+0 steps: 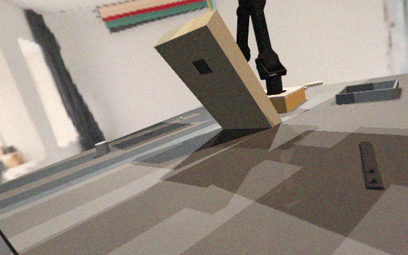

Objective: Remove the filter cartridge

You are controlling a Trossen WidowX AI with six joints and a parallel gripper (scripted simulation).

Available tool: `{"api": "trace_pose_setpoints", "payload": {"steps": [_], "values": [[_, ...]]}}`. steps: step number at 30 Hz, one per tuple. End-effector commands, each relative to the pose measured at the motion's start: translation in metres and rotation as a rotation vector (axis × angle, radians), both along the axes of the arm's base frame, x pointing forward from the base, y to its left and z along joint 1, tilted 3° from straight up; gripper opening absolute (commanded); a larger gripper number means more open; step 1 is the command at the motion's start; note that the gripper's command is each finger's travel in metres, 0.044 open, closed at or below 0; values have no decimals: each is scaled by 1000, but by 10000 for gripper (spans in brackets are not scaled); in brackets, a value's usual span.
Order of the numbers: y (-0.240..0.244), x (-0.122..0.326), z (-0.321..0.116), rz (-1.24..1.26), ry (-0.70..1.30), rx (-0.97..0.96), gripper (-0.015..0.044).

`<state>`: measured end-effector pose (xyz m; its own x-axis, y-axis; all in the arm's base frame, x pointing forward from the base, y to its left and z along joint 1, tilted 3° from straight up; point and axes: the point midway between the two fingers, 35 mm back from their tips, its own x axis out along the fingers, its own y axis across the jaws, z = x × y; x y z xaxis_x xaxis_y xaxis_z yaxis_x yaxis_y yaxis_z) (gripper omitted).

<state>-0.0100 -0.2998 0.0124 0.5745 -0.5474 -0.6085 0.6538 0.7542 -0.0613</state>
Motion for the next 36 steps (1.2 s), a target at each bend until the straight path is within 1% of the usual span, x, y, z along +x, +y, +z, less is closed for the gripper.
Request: {"api": "trace_pose_setpoints", "payload": {"steps": [1,5,11,12,18,25,31,36], "values": [[0,1,0,0,-1,3,374],[-2,25,9,7,-34,64,269],[4,97,36,21,-95,228,111],[6,109,41,24,-99,250,103],[34,180,73,30,-126,370,103],[93,248,114,26,-173,498,103],[161,285,151,21,-231,616,103],[223,297,182,20,-288,732,103]]}}
